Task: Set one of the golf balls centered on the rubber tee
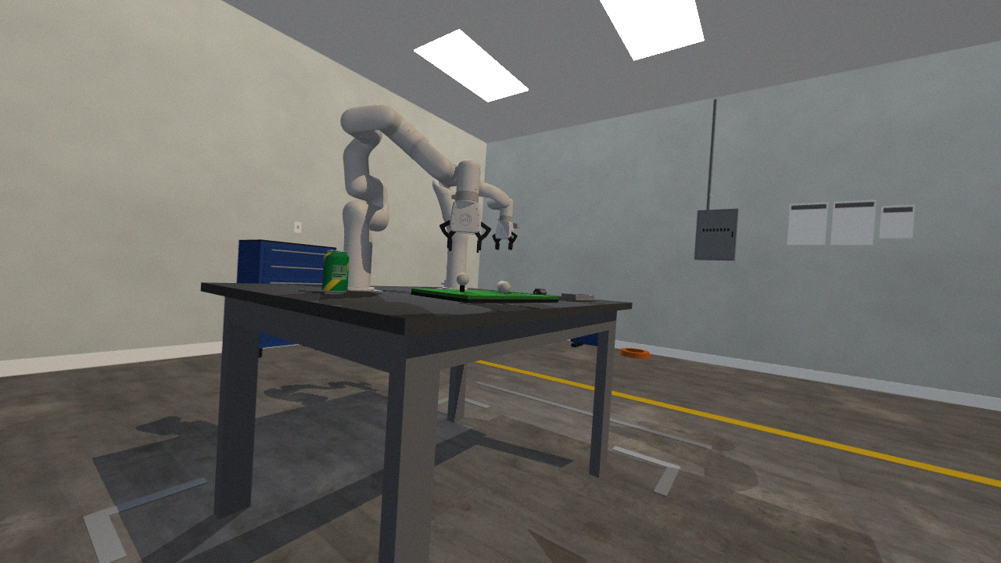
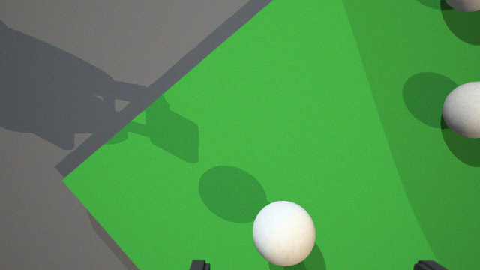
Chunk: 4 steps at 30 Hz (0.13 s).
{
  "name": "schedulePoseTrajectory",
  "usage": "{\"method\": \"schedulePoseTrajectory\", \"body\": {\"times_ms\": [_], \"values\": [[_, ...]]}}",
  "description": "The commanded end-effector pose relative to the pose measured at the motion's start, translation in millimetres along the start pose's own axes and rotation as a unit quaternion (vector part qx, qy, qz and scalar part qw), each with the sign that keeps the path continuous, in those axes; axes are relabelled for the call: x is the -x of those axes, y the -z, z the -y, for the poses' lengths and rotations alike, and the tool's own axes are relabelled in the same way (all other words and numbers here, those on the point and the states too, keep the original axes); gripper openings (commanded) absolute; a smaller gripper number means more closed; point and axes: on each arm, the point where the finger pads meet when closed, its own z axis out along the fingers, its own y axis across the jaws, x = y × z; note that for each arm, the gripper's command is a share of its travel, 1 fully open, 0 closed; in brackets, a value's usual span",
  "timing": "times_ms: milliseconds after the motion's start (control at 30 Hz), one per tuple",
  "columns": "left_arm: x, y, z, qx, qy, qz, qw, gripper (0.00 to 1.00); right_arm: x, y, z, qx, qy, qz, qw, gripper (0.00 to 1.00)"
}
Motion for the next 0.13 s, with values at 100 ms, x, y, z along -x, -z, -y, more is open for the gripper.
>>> {"method": "schedulePoseTrajectory", "body": {"times_ms": [100], "values": [[-2.7,3.7,-2.0,0.000,-0.006,-0.007,1.000,1.00,1.3,3.7,-3.0,0.006,0.001,0.001,1.000,1.00]]}}
